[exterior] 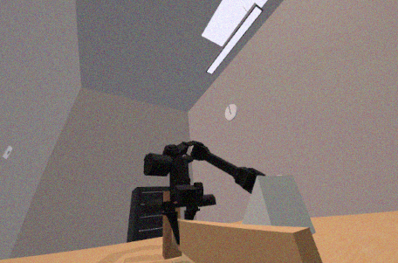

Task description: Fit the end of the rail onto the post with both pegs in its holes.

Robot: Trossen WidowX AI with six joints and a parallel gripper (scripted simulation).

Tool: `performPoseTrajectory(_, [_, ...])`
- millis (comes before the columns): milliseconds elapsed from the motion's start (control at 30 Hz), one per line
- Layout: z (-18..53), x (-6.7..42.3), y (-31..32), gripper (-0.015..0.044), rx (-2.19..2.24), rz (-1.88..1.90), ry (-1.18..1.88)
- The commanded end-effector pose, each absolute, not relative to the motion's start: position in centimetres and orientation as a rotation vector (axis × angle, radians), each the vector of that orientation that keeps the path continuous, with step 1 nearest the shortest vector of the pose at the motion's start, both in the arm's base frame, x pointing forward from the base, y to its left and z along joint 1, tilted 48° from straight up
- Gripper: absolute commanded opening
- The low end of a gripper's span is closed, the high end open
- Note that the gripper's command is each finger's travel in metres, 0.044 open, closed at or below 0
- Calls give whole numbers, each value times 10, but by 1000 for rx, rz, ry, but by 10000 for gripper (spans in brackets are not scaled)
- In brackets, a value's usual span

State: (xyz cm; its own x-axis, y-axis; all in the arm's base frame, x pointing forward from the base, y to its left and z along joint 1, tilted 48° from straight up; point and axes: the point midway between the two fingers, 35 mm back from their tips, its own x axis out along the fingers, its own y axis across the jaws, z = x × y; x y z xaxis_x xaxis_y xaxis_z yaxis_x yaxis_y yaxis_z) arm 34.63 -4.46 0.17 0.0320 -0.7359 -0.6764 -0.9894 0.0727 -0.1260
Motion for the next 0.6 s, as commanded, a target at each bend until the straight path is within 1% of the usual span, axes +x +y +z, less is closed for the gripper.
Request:
performPoseTrajectory(0, [6, 347, -44, 0, -1721, 542, 1747])
performPoseTrajectory(567, [10, 347, -48, 0, -1721, 542, 1747])
